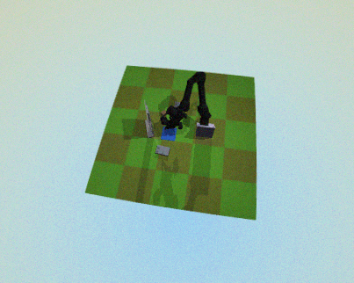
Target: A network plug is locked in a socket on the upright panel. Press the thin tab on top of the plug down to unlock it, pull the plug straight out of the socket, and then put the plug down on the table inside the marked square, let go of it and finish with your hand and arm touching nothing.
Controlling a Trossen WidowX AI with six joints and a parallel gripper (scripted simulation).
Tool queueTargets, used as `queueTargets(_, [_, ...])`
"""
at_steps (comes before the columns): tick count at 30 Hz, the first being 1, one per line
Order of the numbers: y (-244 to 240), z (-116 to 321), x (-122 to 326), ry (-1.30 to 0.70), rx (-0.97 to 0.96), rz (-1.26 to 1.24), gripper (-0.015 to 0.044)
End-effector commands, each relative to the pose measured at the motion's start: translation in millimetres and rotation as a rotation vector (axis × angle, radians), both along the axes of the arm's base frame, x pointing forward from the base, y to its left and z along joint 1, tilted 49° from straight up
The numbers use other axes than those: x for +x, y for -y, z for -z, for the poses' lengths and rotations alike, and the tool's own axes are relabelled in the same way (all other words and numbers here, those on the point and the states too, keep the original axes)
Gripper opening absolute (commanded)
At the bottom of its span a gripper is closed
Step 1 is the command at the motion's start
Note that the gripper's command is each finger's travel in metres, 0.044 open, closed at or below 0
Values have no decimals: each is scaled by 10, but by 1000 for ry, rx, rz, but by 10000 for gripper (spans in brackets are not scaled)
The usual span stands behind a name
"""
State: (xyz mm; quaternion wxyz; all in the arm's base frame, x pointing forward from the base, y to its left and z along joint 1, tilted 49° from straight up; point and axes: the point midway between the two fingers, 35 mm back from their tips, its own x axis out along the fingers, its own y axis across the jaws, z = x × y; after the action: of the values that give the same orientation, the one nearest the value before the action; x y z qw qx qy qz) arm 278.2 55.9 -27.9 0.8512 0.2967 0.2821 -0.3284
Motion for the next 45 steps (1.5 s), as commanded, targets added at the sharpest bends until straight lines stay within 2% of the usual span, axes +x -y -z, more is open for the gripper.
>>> queueTargets(1, [50, 62, -43, 9, -47, 41, 0])
queueTargets(8, [116, 125, -102, 28, -109, 85, 0])
queueTargets(45, [386, 390, -64, 21, -105, 86, 0])
